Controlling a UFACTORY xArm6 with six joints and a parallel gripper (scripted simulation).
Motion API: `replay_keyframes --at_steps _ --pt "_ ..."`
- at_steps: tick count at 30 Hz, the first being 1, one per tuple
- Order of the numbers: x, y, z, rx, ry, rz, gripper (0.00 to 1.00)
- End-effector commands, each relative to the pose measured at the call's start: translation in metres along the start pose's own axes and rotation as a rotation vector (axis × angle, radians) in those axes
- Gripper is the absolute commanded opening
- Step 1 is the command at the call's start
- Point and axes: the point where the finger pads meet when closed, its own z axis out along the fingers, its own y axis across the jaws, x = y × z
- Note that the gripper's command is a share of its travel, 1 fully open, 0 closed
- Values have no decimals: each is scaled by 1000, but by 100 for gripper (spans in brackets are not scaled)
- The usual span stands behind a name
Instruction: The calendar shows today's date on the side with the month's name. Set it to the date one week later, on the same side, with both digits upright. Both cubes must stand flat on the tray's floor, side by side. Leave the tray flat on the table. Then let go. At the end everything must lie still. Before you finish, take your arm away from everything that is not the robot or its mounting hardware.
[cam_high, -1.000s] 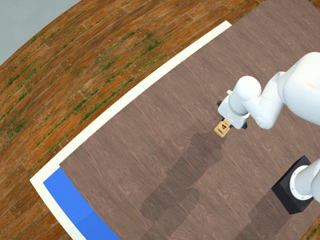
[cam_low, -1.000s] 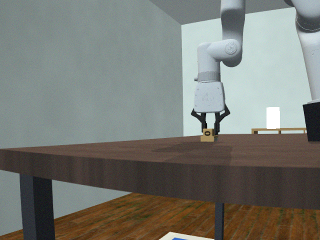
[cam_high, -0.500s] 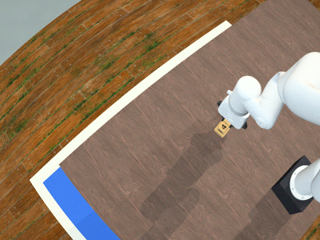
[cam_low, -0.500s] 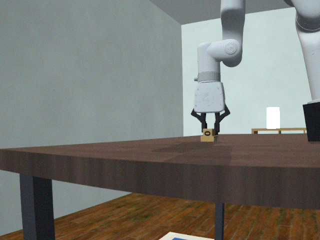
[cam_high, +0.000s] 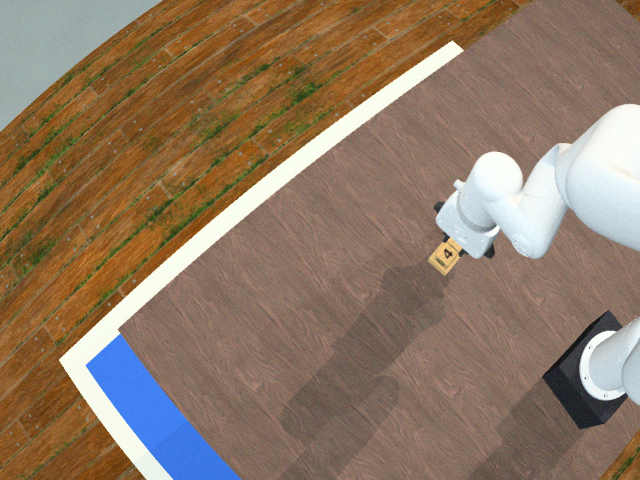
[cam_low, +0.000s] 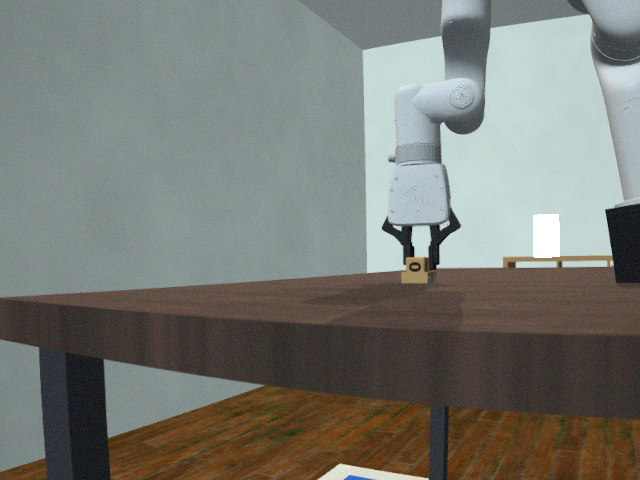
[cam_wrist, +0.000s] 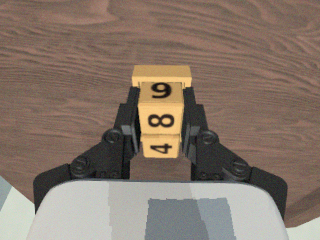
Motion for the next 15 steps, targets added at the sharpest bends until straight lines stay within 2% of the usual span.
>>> replay_keyframes --at_steps 1,6,15 --pt "0 -1 -4 3 0 0 27" --pt "0 -1 -15 3 0 0 27" --pt "0 -1 -78 3 0 0 27"
